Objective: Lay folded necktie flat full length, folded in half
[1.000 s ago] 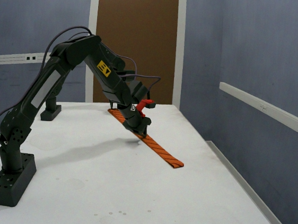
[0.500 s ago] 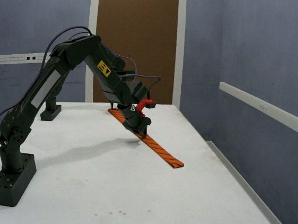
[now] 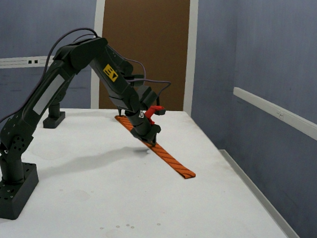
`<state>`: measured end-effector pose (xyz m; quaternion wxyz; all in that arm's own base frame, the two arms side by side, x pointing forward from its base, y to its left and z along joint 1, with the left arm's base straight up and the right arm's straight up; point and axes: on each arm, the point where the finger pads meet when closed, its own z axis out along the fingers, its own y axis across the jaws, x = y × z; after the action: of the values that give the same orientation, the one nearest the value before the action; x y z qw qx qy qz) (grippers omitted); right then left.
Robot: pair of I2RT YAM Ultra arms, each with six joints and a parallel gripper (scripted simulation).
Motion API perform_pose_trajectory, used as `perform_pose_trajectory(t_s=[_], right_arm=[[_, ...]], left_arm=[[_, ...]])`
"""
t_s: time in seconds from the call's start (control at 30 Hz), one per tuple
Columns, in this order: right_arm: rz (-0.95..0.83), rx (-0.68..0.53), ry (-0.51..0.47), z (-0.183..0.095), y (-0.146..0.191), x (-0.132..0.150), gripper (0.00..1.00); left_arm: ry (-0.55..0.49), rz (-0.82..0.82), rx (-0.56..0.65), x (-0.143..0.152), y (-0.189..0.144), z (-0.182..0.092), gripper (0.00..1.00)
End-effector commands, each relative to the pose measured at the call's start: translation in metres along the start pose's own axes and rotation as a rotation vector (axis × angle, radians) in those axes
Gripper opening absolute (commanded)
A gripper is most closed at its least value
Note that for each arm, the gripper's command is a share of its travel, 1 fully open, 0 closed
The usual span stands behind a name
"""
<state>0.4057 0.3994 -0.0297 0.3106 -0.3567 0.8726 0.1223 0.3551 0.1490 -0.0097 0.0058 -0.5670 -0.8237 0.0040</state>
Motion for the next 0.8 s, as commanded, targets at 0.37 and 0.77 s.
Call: perform_pose_trajectory(t_s=[0.37,0.77], right_arm=[[0.004,-0.007,-0.018,-0.001,0.001,-0.002,0.04],[0.004,-0.007,-0.018,-0.001,0.001,-0.002,0.04]], left_arm=[[-0.005,0.004,-0.013,0.001,0.000,-0.003,0.38],[-0.005,0.004,-0.013,0.001,0.000,-0.022,0.38]])
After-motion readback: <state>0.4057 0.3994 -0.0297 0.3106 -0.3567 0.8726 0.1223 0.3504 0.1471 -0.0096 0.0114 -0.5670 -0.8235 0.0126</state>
